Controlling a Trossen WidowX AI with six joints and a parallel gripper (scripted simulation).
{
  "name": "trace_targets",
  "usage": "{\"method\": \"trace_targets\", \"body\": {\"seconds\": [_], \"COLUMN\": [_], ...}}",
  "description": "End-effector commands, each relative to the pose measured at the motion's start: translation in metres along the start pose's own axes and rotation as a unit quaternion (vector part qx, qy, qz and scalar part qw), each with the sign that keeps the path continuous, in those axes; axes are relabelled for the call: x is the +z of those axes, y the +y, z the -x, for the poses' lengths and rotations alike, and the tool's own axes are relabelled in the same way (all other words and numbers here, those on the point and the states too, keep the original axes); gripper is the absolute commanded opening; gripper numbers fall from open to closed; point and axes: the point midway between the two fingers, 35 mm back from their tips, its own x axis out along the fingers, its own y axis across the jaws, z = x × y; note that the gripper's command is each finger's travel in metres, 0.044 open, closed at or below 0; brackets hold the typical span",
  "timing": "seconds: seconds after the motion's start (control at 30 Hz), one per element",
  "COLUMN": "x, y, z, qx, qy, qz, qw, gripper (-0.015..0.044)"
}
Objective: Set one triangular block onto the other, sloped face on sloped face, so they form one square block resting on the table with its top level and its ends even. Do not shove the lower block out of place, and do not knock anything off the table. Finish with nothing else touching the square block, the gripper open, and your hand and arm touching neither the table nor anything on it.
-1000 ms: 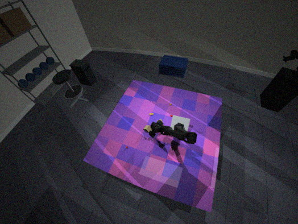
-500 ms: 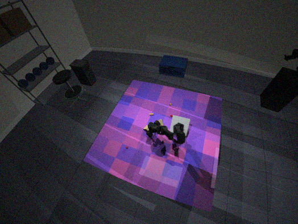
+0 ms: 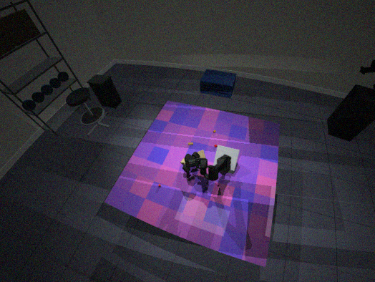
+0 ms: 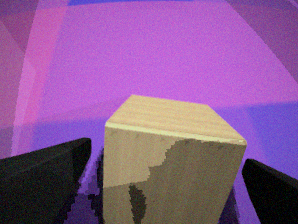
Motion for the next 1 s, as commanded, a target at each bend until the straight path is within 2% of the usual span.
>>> {"method": "trace_targets", "body": {"seconds": [0.0, 0.53, 0.73, 0.97], "x": [0.0, 0.0007, 0.0007, 0.0007], "y": [-0.0006, 0.0006, 0.0016, 0.0016], "z": [-0.0061, -0.0068, -0.0059, -0.0059], "qx": [0.0, 0.0, 0.002, 0.002], "qy": [-0.002, -0.002, -0.001, -0.001], "qz": [-0.002, -0.002, 0.0, 0.0], "qw": [1.0, 1.0, 1.0, 1.0], "gripper": [0.044, 0.044, 0.0282, 0.0236]}}
